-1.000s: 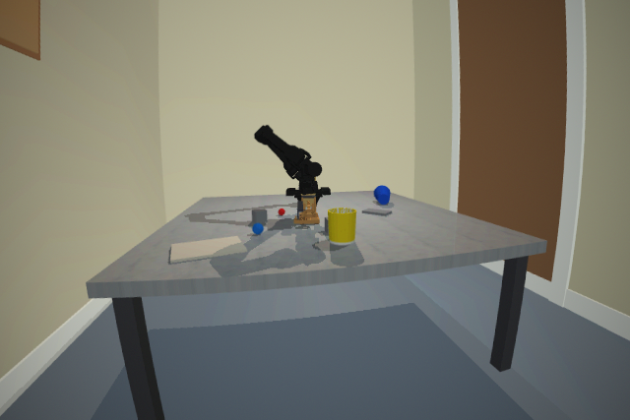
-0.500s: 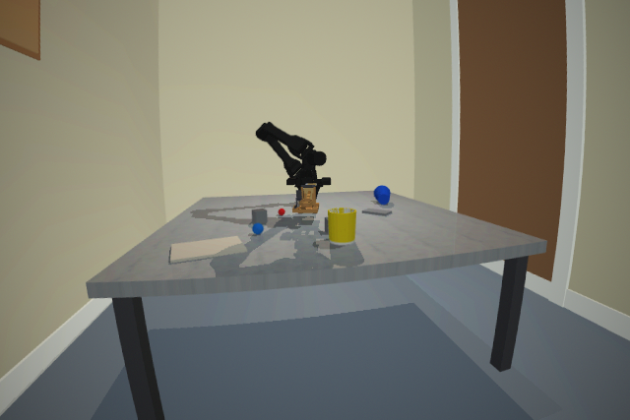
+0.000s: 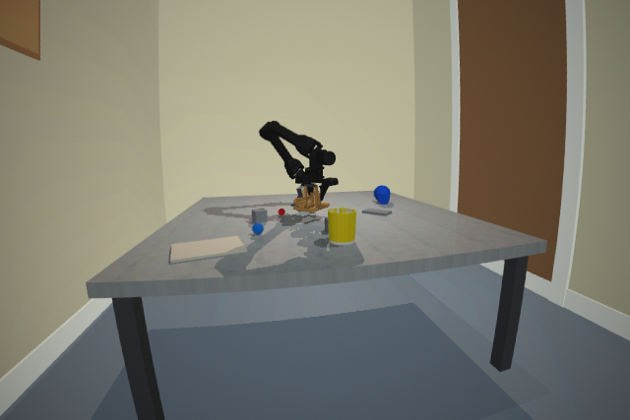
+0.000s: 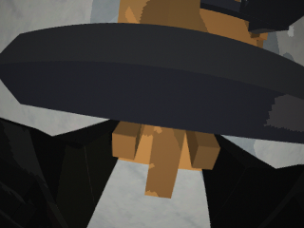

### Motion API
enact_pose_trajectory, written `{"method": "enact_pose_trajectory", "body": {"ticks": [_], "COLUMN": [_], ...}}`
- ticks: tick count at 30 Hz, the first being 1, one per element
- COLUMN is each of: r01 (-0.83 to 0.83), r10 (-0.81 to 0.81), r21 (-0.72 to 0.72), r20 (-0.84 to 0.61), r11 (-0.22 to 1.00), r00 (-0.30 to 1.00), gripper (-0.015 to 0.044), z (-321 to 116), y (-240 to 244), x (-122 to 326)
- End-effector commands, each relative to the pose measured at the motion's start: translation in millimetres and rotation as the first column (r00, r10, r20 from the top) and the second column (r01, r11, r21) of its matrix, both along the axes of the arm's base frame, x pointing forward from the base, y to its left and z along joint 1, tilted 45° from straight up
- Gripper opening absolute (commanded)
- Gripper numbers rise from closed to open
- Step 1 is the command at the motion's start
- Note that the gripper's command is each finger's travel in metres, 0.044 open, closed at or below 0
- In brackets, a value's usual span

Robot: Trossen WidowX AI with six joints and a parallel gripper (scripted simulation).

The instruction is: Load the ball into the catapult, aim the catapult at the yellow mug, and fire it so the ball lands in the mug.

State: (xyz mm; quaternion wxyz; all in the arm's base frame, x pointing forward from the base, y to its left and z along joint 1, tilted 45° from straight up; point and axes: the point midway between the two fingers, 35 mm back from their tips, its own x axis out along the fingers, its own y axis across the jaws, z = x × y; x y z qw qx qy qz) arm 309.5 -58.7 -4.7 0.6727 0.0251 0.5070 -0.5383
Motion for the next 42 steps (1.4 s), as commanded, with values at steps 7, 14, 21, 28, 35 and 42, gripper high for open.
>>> {"method": "enact_pose_trajectory", "body": {"ticks": [7, 14, 21, 28, 35, 42], "r01": [0.243, 0.259, 0.26, 0.259, 0.259, 0.259], "r10": [-0.235, -0.25, -0.251, -0.251, -0.25, -0.25], "r21": [0.002, 0.004, 0.004, 0.004, 0.004, 0.003], "r20": [0.259, 0.275, 0.275, 0.275, 0.275, 0.275], "r11": [0.97, 0.966, 0.966, 0.966, 0.966, 0.966], "r00": [0.937, 0.928, 0.928, 0.928, 0.928, 0.928], "gripper": [0.0, 0.0, 0.0, 0.0, 0.0, 0.0], "z": [-21.6, -24.8, -28.0, -36.5, -44.7, -52.7], "y": [25.1, 27.8, 25.5, 17.5, 9.4, 1.3], "x": [8.6, 12.7, 13.9, 13.7, 13.0, 11.8]}}
